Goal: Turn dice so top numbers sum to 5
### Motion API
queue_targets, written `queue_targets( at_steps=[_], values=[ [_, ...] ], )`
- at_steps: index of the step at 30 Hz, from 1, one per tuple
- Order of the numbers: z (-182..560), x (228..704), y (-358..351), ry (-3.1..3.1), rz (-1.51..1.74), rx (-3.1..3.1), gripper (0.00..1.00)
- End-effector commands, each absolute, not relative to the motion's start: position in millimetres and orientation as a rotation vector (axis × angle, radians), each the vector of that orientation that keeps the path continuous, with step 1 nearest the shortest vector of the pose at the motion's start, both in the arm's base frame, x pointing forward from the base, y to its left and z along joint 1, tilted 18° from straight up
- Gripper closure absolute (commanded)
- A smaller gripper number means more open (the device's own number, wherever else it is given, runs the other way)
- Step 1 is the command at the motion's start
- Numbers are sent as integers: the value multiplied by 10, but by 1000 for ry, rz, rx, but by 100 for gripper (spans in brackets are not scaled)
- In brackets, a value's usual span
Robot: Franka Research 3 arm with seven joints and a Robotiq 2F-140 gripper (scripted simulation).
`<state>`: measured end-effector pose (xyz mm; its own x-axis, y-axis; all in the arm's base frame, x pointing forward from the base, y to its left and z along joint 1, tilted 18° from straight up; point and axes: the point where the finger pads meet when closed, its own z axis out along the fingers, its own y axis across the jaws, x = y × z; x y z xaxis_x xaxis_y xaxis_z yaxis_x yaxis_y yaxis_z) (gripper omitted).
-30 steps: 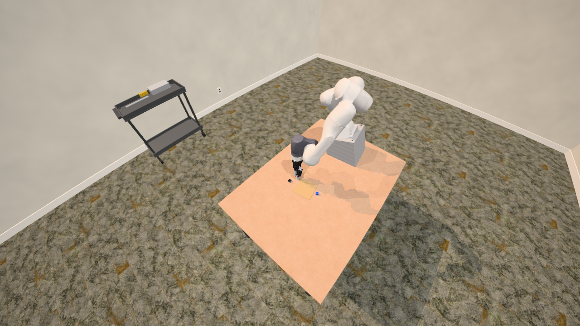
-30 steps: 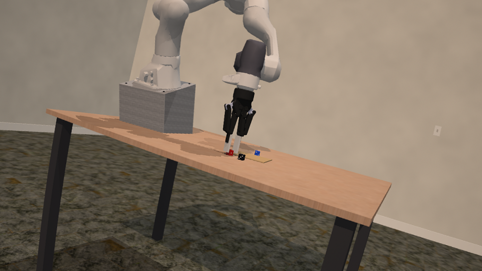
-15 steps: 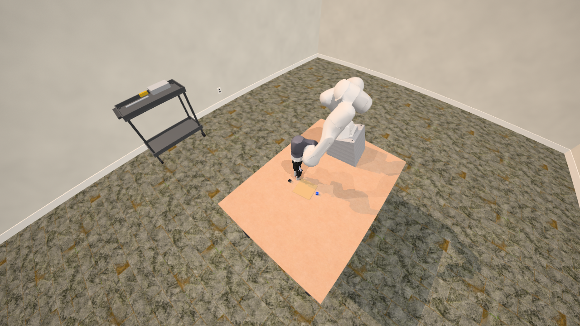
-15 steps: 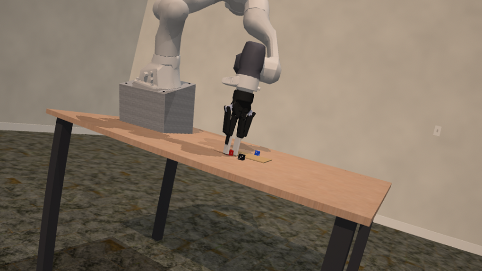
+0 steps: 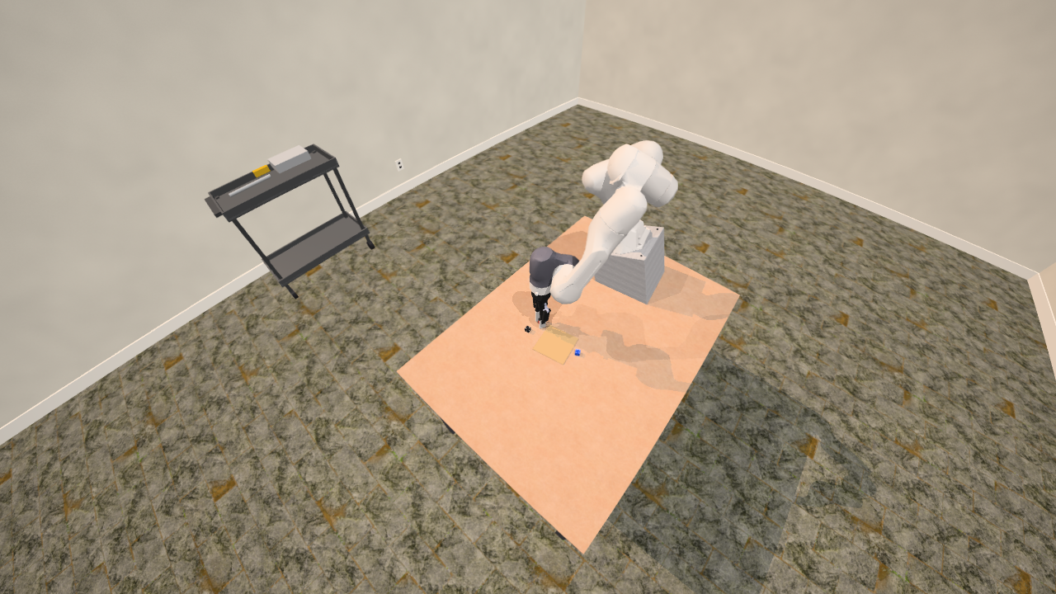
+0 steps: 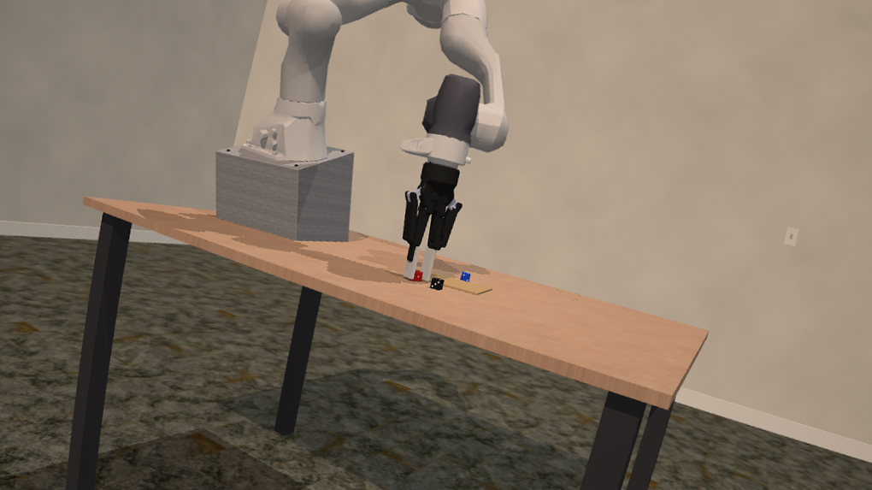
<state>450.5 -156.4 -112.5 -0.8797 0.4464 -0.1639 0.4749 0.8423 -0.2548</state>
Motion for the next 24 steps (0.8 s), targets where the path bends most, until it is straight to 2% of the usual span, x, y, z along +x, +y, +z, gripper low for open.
queue_targets(
  at_steps=[1, 15, 16, 24],
  values=[
    [-1128, 4510, -1569, 2921, -445, 725, 79],
    [-1128, 4510, -1569, 2921, -445, 725, 79],
    [-1128, 4510, -1569, 2921, -445, 725, 91],
    [-1128, 4510, -1569, 2921, -445, 725, 91]
  ],
)
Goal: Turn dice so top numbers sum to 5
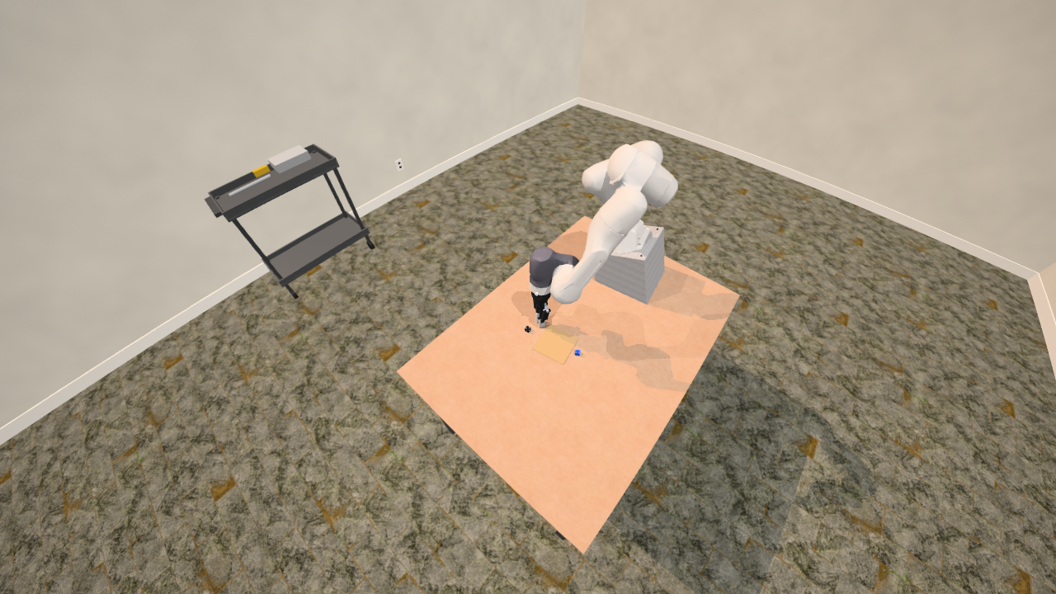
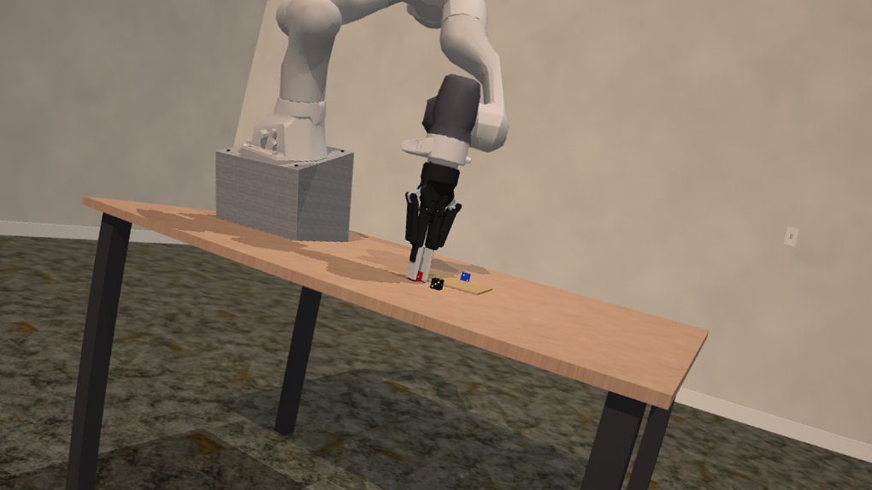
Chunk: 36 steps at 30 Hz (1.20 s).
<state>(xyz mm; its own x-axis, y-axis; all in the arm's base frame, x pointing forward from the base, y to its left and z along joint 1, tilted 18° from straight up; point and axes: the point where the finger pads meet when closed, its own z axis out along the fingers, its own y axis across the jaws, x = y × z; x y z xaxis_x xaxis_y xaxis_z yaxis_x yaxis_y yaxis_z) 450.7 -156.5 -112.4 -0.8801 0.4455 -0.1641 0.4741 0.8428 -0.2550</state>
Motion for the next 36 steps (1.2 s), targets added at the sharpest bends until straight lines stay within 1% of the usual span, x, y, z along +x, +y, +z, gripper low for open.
queue_targets(
  at_steps=[1, 27, 36],
  values=[
    [-1128, 4510, -1569, 2921, -445, 725, 91],
    [-1123, 4510, -1567, 2921, -445, 725, 91],
    [-871, 4503, -1487, 2921, -445, 725, 91]
  ],
)
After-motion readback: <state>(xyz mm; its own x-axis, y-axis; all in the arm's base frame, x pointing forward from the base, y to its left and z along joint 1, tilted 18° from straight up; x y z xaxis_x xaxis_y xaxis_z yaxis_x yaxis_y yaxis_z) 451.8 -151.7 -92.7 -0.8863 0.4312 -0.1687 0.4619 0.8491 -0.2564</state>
